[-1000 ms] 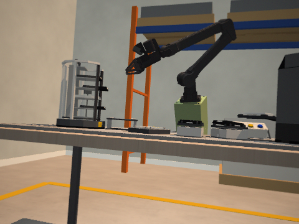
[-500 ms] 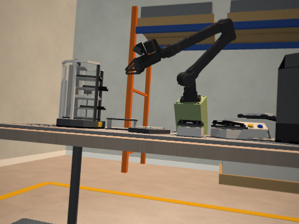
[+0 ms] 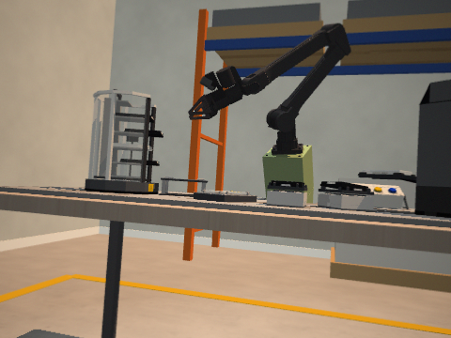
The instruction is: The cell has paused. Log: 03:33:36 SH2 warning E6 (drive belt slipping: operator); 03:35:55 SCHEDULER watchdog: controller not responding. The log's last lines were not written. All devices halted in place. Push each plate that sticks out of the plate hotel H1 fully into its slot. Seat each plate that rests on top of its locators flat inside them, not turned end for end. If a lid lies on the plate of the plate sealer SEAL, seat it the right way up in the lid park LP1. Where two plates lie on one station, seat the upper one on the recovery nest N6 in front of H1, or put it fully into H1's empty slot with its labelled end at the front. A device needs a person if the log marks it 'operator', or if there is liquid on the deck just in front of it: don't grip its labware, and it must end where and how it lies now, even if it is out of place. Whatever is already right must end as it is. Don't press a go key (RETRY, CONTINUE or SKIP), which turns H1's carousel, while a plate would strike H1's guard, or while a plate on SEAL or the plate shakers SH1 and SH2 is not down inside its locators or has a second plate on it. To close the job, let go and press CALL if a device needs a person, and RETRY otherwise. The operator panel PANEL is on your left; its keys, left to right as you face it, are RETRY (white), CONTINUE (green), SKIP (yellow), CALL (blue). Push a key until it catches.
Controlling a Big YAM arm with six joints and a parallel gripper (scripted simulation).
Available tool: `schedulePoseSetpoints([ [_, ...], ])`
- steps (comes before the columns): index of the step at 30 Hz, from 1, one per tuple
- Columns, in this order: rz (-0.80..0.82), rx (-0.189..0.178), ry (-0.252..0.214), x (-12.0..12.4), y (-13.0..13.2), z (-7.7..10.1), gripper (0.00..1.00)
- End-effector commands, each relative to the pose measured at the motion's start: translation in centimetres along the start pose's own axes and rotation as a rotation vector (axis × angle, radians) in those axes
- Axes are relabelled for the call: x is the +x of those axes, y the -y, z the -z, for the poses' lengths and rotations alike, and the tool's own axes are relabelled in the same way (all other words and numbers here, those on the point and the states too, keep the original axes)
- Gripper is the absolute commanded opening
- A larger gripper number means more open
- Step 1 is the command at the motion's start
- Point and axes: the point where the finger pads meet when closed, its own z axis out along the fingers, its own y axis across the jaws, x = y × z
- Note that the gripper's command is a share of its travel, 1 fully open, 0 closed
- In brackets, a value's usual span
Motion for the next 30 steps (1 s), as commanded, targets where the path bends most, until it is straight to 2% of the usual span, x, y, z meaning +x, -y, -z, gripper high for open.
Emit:
schedulePoseSetpoints([
  [1,-0.010,-0.013,0.013,0.5,-0.4,-0.6,1.00],
  [10,-0.008,-0.012,0.012,2.0,-0.4,-1.5,1.00],
  [11,-0.005,-0.013,0.035,0.4,-0.7,-1.5,1.00],
  [30,-0.005,-0.013,0.035,0.4,-0.7,-1.5,1.00],
])
